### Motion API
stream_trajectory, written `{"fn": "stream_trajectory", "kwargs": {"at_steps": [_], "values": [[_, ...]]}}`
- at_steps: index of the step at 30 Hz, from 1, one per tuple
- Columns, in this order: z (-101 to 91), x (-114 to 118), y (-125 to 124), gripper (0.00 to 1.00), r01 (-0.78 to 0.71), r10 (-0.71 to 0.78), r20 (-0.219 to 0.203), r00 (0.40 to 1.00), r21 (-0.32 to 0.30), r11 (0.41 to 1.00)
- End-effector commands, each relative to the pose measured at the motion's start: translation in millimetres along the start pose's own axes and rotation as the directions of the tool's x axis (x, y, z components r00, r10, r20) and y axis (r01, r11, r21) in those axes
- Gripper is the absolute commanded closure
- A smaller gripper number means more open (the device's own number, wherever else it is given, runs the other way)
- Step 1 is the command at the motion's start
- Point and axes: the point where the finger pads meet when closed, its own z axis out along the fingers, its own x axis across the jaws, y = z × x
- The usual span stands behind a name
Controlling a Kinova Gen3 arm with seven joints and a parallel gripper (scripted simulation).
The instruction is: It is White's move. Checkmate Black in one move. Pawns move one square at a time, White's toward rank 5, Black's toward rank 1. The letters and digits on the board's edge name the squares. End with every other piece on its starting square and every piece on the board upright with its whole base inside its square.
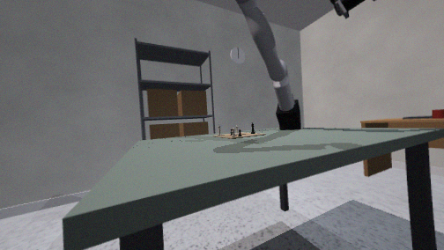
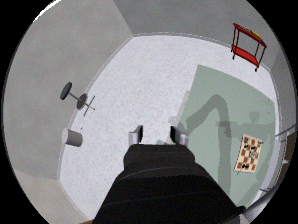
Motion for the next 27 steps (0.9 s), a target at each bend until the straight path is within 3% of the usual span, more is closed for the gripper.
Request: {"fn": "stream_trajectory", "kwargs": {"at_steps": [1, 20, 27], "values": [[-0.4, -0.4, -0.2, 0.00, 0.000, 0.000, 0.001, 1.000, 0.000, 1.000], [0.0, -0.1, 0.0, 0.00, -0.002, 0.002, 0.000, 1.000, 0.000, 1.000], [13.8, 7.6, 5.5, 0.00, -0.044, 0.043, -0.050, 0.998, -0.012, 0.999]]}}
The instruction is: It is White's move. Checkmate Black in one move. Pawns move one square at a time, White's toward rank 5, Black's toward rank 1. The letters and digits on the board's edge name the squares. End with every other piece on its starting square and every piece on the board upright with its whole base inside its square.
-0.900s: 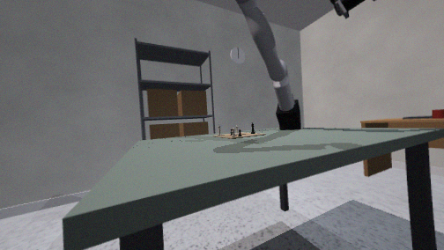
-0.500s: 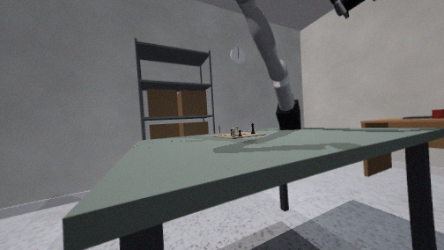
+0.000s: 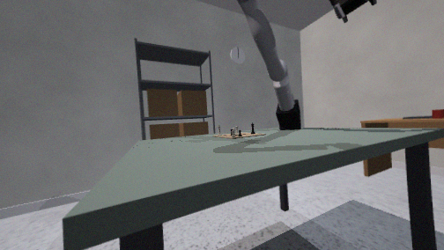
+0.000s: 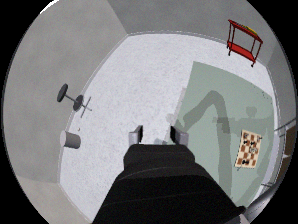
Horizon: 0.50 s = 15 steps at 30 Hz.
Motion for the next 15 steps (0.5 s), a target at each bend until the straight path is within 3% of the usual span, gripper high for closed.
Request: {"fn": "stream_trajectory", "kwargs": {"at_steps": [1, 5, 7, 11, 15], "values": [[9.9, 4.4, 3.2, 0.00, -0.020, 0.020, -0.035, 0.999, -0.004, 1.000], [32.5, 19.0, 11.3, 0.00, -0.095, 0.093, -0.118, 0.989, -0.014, 0.995], [32.5, 19.0, 11.3, 0.00, -0.095, 0.093, -0.118, 0.989, -0.014, 0.995], [62.7, 42.7, 22.5, 0.00, -0.207, 0.199, -0.237, 0.951, -0.006, 0.978], [96.9, 76.8, 35.9, 0.00, -0.344, 0.334, -0.377, 0.864, 0.043, 0.938]]}}
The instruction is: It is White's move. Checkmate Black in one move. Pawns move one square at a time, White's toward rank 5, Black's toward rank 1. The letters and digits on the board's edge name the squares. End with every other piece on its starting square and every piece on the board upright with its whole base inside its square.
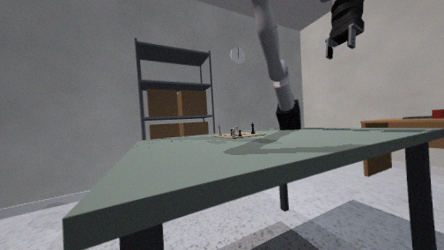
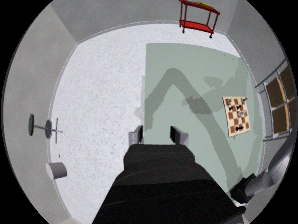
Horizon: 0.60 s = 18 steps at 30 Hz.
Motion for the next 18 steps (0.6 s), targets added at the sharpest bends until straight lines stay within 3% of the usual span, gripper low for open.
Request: {"fn": "stream_trajectory", "kwargs": {"at_steps": [1, 2, 3, 4, 5, 9, 10, 18], "values": [[37.0, 15.5, 1.5, 0.00, -0.075, 0.079, -0.115, 0.990, 0.033, 0.997], [37.0, 15.5, 1.5, 0.00, -0.075, 0.079, -0.115, 0.990, 0.033, 0.997], [48.5, 23.7, 1.6, 0.00, -0.120, 0.125, -0.154, 0.980, 0.044, 0.992], [48.5, 23.7, 1.6, 0.00, -0.120, 0.125, -0.154, 0.980, 0.044, 0.992], [60.0, 32.3, 1.7, 0.00, -0.165, 0.173, -0.193, 0.966, 0.059, 0.985], [60.0, 32.3, 1.7, 0.00, -0.165, 0.173, -0.193, 0.966, 0.059, 0.985], [71.4, 41.4, 1.6, 0.00, -0.210, 0.223, -0.230, 0.947, 0.078, 0.975], [71.4, 41.4, 1.6, 0.00, -0.210, 0.223, -0.230, 0.947, 0.078, 0.975]]}}
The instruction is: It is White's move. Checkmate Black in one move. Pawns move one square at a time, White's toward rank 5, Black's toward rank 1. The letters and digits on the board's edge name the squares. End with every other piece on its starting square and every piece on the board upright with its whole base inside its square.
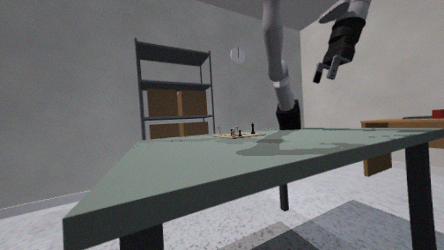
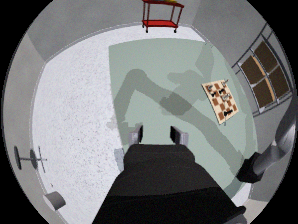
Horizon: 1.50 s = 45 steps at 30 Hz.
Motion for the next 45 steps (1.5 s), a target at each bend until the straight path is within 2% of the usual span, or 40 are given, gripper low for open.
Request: {"fn": "stream_trajectory", "kwargs": {"at_steps": [1, 9, 10, 17, 18, 26, 27, 34, 35, 43, 44, 45], "values": [[13.1, 6.3, -0.8, 0.00, -0.050, 0.050, -0.041, 0.998, 0.012, 0.999], [13.1, 6.3, -0.8, 0.00, -0.050, 0.050, -0.041, 0.998, 0.012, 0.999], [26.2, 13.2, -2.3, 0.00, -0.101, 0.103, -0.082, 0.991, 0.027, 0.995], [26.2, 13.2, -2.3, 0.00, -0.101, 0.103, -0.082, 0.991, 0.027, 0.995], [39.0, 20.4, -3.9, 0.00, -0.152, 0.157, -0.120, 0.980, 0.045, 0.987], [39.0, 20.4, -3.9, 0.00, -0.152, 0.157, -0.120, 0.980, 0.045, 0.987], [51.5, 28.0, -5.7, 0.00, -0.203, 0.211, -0.156, 0.965, 0.067, 0.977], [51.5, 28.0, -5.7, 0.00, -0.203, 0.211, -0.156, 0.965, 0.067, 0.977], [63.7, 35.8, -7.6, 0.00, -0.252, 0.266, -0.190, 0.945, 0.092, 0.963], [63.7, 35.8, -7.6, 0.00, -0.252, 0.266, -0.190, 0.945, 0.092, 0.963], [75.5, 43.9, -9.7, 0.00, -0.300, 0.320, -0.220, 0.921, 0.120, 0.946], [75.5, 43.9, -9.7, 0.00, -0.300, 0.320, -0.220, 0.921, 0.120, 0.946]]}}
